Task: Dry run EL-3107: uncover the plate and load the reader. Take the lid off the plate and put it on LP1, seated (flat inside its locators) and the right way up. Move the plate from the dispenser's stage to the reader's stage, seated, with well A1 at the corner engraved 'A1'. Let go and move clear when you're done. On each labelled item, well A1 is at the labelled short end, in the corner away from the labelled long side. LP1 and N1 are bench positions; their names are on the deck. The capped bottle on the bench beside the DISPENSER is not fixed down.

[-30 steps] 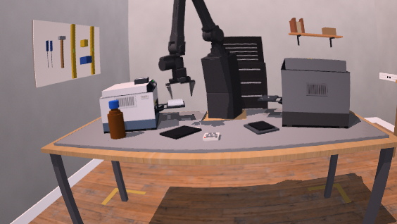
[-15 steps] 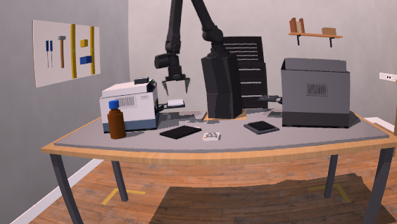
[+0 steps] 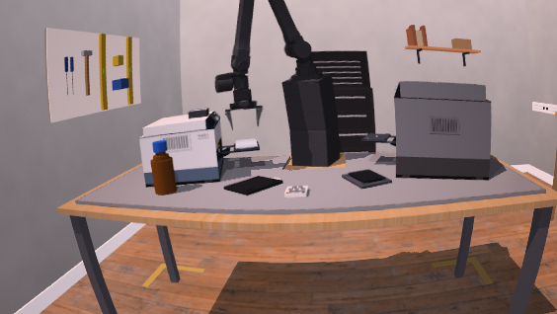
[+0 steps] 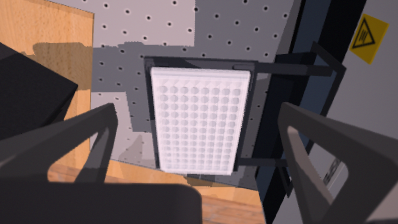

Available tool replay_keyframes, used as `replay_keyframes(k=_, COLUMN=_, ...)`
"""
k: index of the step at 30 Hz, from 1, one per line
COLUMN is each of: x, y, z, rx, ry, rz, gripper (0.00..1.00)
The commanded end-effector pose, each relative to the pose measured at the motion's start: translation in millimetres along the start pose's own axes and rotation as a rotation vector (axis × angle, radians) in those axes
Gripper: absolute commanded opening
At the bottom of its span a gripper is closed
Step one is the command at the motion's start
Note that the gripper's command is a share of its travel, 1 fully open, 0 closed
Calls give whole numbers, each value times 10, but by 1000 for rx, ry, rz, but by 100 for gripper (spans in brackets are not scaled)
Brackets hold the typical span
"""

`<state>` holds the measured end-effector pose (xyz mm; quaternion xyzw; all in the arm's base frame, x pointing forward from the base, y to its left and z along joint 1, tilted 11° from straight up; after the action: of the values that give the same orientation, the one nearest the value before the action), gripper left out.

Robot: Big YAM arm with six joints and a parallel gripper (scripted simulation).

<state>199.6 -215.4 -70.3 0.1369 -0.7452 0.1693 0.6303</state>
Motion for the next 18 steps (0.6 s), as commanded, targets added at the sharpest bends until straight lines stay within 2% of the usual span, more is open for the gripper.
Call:
replay_keyframes(k=1, x=68, y=-32, z=108, rx=46, ry=-11, rz=24, gripper=100)
replay_keyframes(k=5, x=61, y=-21, z=165, rx=42, ry=-5, rz=9, gripper=100)
replay_keyframes(k=6, x=64, y=1, z=211, rx=28, ry=-13, rz=21, gripper=100)
replay_keyframes(k=12, x=179, y=-62, z=492, rx=23, ry=-10, rz=34, gripper=100)
replay_keyframes(k=14, x=195, y=-23, z=566, rx=17, ry=-17, rz=53, gripper=100)
replay_keyframes(k=18, x=185, y=29, z=642, rx=30, ry=-12, rz=23, gripper=100)
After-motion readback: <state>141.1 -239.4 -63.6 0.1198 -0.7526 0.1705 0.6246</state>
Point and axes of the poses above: the point where the finger pads meet when closed, its own x axis back along the fingers, its own y axis across the jaws, z = x × y, the point moved 6 cm from there along x, back along the fingers, and after that the axes turned 1 degree about -x, right-handed, at the moved point
